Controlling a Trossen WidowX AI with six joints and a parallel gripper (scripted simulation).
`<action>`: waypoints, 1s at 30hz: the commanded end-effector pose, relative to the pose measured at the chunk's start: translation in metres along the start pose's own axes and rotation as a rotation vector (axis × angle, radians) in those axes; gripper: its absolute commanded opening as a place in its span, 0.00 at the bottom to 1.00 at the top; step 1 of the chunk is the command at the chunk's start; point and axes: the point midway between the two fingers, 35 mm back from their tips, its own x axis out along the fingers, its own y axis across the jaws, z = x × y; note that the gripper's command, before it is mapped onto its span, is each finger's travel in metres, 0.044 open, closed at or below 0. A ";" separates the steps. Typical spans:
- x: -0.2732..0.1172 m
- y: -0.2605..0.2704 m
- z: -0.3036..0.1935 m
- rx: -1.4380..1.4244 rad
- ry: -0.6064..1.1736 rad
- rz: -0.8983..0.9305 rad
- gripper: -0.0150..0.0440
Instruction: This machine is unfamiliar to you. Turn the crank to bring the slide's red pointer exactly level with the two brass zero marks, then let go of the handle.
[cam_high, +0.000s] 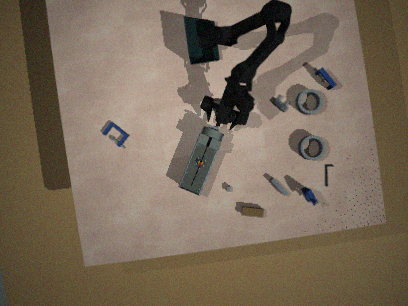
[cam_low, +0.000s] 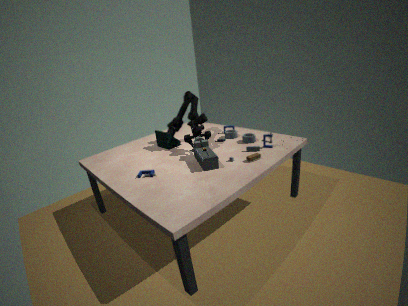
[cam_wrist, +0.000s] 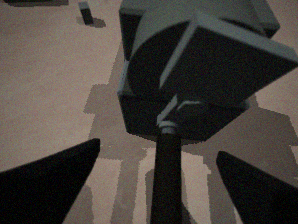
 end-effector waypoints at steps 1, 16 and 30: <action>0.004 -0.004 -0.007 0.006 0.008 -0.011 1.00; 0.004 -0.004 -0.007 0.006 0.008 -0.011 0.33; 0.003 -0.001 -0.006 0.006 0.008 -0.011 0.25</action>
